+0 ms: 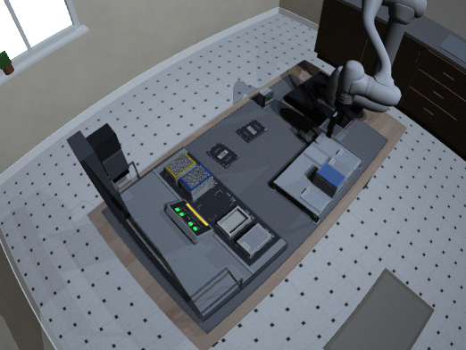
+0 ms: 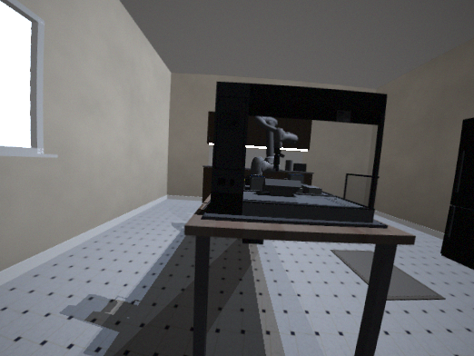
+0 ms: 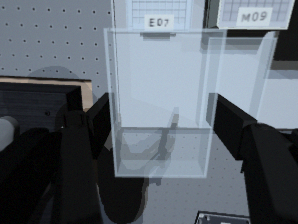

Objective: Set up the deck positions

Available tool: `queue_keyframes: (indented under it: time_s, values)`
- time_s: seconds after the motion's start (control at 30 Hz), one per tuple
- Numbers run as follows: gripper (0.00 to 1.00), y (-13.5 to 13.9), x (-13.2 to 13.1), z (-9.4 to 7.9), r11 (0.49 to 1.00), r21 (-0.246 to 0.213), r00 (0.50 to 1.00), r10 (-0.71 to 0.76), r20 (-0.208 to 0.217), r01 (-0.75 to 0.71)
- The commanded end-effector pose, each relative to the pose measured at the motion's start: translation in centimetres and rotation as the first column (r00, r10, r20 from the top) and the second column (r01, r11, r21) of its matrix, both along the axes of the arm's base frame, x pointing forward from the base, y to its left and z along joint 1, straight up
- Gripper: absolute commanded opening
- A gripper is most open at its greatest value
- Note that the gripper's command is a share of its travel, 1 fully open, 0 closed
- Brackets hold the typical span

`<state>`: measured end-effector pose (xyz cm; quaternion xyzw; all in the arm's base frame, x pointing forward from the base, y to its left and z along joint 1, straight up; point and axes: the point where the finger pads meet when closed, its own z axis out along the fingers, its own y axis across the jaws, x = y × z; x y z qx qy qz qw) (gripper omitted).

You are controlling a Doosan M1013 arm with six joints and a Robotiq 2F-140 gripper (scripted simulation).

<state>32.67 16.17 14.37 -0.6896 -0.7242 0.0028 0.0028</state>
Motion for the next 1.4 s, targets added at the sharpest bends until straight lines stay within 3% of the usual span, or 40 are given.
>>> queue_keyframes:
  time_s: [0.0,1.37]
  values:
    - [0.10,0.1,-0.1,-0.9,1.000,0.002,1.000,-0.008,-0.001,0.008]
    - [0.10,0.1,-0.2,-6.7,1.000,0.002,1.000,-0.009,-0.001,0.009]
